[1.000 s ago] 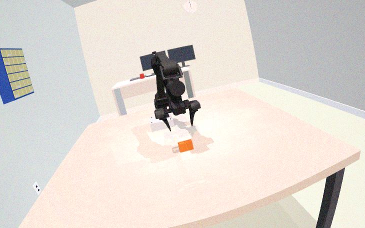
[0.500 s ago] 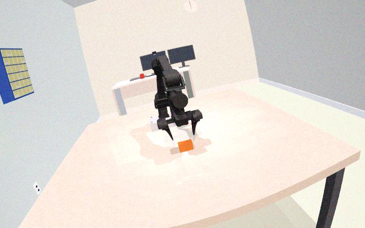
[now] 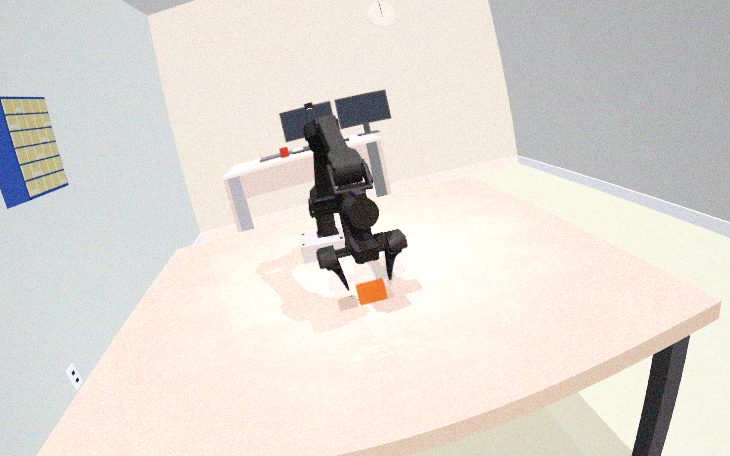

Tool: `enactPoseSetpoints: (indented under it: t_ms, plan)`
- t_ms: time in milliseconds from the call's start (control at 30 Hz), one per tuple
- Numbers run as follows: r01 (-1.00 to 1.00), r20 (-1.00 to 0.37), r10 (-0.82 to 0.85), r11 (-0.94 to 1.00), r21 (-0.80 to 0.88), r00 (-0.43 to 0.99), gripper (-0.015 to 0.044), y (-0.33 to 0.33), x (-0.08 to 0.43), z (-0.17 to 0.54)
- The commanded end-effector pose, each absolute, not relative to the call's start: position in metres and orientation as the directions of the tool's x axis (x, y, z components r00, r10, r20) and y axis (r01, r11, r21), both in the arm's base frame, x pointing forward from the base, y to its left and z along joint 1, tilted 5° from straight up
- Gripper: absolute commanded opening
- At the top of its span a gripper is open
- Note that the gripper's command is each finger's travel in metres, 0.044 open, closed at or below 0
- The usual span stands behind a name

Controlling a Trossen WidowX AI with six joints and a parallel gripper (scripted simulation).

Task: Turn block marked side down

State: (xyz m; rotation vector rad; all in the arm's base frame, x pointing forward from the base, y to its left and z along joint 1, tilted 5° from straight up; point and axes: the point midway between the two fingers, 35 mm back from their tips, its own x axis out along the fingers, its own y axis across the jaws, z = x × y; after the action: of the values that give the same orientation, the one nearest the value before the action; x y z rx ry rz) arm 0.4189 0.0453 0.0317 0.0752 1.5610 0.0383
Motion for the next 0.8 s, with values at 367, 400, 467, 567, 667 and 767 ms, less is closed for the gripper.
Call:
enactPoseSetpoints:
  t_ms: [367, 400, 467, 567, 667, 767]
  plan:
    - [0.027, -0.997, 0.078, 0.997, 0.078, 0.005, 0.0309, 0.0472, 0.4179, 0.0167]
    - [0.027, -0.997, 0.078, 0.997, 0.078, 0.005, 0.0302, 0.0472, 0.4179, 0.0167]
    - [0.027, -0.997, 0.078, 0.997, 0.078, 0.005, 0.0289, 0.0472, 0.4179, 0.0167]
    - [0.027, -0.997, 0.078, 0.997, 0.078, 0.005, 0.0269, 0.0472, 0.4179, 0.0167]
    - [0.027, -0.997, 0.078, 0.997, 0.078, 0.005, 0.0249, 0.0472, 0.4179, 0.0167]
    - [0.027, -0.997, 0.078, 0.997, 0.078, 0.005, 0.0229, 0.0472, 0.4179, 0.0167]
